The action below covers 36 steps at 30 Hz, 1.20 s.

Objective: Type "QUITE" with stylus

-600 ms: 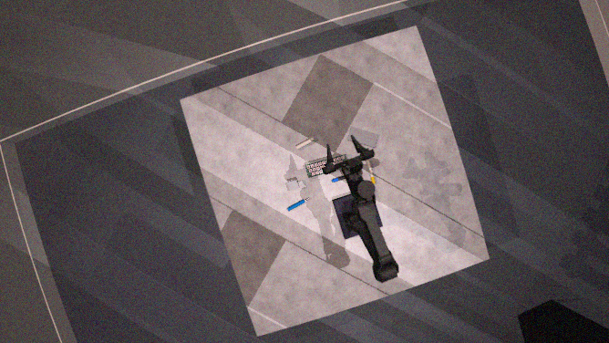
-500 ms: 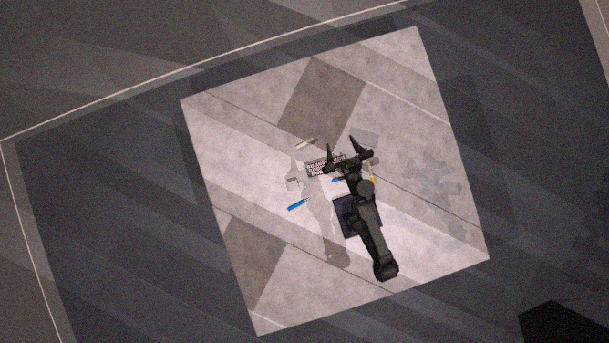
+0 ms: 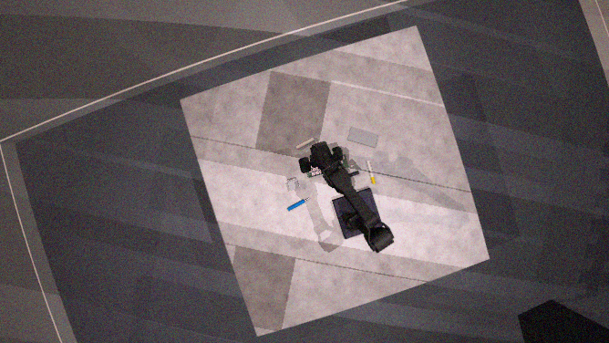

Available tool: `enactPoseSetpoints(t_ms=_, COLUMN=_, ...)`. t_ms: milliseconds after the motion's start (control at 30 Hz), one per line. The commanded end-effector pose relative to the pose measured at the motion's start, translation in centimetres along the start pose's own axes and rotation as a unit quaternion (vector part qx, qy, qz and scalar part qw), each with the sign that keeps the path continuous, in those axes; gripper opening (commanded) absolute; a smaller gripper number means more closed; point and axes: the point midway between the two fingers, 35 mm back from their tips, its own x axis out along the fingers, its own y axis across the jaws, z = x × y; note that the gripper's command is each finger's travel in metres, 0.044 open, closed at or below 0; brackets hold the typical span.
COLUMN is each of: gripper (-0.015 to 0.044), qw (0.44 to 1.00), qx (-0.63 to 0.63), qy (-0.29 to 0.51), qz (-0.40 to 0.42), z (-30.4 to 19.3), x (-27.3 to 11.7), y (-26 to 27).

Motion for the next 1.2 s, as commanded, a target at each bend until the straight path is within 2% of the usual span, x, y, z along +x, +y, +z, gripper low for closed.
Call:
enactPoseSetpoints(t_ms=0, gripper=0.0000, qw=0.982, qx=0.008, qy=0.179, qz=-0.052, z=-5.8, x=3.1, y=1.2)
enactPoseSetpoints(t_ms=67, gripper=0.0000, qw=0.967, qx=0.007, qy=0.243, qz=-0.079, z=-8.1, x=3.7, y=1.5)
enactPoseSetpoints(t_ms=133, gripper=0.0000, qw=0.960, qx=0.006, qy=0.265, qz=-0.089, z=-8.8, x=3.9, y=1.6)
enactPoseSetpoints(t_ms=533, gripper=0.0000, qw=0.960, qx=0.006, qy=0.265, qz=-0.089, z=-8.8, x=3.9, y=1.6)
enactPoseSetpoints(t_ms=767, gripper=0.0000, qw=0.960, qx=0.005, qy=0.265, qz=-0.092, z=-8.6, x=2.7, y=-4.9)
enactPoseSetpoints(t_ms=1167, gripper=0.0000, qw=0.960, qx=0.005, qy=0.265, qz=-0.092, z=-8.6, x=2.7, y=-5.1)
